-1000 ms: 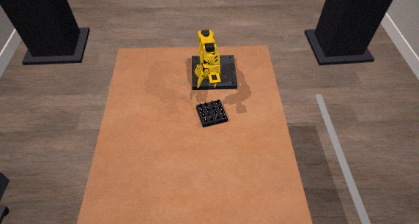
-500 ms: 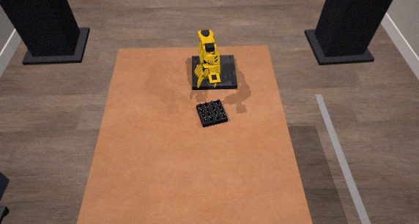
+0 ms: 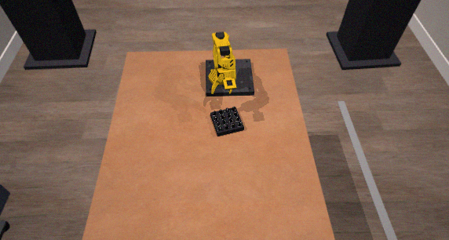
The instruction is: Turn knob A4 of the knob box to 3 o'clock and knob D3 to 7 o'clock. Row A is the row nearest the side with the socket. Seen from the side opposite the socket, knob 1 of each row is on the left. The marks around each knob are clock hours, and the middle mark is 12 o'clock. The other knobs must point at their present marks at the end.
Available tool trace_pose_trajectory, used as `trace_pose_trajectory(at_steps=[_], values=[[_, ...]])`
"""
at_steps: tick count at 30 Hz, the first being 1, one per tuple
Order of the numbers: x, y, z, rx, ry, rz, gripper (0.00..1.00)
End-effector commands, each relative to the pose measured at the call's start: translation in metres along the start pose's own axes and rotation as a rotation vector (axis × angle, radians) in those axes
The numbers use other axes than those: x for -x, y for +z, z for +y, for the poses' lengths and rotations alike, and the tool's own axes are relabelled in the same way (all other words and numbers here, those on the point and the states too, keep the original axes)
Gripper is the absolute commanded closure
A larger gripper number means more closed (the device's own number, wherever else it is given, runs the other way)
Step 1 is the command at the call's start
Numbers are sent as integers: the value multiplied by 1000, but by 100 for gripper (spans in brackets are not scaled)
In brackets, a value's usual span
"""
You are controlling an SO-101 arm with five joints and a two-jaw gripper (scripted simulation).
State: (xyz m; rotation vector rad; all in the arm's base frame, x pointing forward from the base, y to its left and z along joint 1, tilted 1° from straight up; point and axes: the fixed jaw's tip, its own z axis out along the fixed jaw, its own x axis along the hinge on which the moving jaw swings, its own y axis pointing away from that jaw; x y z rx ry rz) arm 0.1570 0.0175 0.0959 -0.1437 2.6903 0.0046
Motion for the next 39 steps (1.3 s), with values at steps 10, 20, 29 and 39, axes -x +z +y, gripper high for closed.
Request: trace_pose_trajectory(at_steps=[10,20,29,39], values=[[-5,2,-1,-2,18,21,60],[-5,2,-1,-2,18,21,60],[0,2,-1,-2,18,21,60],[23,10,-3,-2,18,21,60]])
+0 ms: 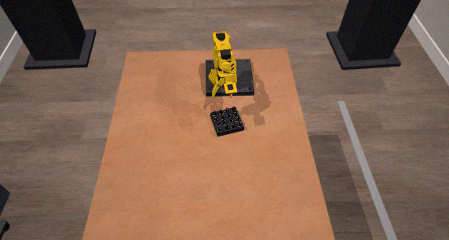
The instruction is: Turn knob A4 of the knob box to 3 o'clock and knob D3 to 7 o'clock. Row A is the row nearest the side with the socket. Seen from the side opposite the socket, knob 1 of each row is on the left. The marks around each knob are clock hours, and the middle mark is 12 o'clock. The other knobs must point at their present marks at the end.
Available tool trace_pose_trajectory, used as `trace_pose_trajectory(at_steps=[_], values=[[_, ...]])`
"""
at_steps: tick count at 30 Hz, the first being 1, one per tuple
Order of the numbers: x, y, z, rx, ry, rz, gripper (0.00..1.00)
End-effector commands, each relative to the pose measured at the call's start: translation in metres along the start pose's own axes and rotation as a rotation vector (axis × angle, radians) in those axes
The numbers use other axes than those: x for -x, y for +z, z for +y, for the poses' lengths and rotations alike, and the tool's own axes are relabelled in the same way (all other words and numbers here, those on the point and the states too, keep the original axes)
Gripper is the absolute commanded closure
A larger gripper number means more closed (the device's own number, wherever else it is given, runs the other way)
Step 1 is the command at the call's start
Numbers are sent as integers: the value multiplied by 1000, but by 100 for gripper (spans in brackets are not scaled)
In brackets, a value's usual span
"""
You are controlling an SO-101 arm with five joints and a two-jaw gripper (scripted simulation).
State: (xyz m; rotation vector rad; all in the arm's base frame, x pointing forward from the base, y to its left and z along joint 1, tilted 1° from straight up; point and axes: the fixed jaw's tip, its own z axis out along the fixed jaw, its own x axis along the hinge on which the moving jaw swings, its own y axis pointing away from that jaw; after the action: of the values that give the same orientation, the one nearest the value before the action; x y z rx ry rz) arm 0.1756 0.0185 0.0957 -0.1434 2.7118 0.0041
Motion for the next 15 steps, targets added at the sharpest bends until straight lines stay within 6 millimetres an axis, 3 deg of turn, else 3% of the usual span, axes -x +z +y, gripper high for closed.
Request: trace_pose_trajectory(at_steps=[1,8,15], values=[[9,3,-2,-2,17,0,60],[28,14,-3,-2,17,0,60],[32,17,-3,-2,17,0,60]])
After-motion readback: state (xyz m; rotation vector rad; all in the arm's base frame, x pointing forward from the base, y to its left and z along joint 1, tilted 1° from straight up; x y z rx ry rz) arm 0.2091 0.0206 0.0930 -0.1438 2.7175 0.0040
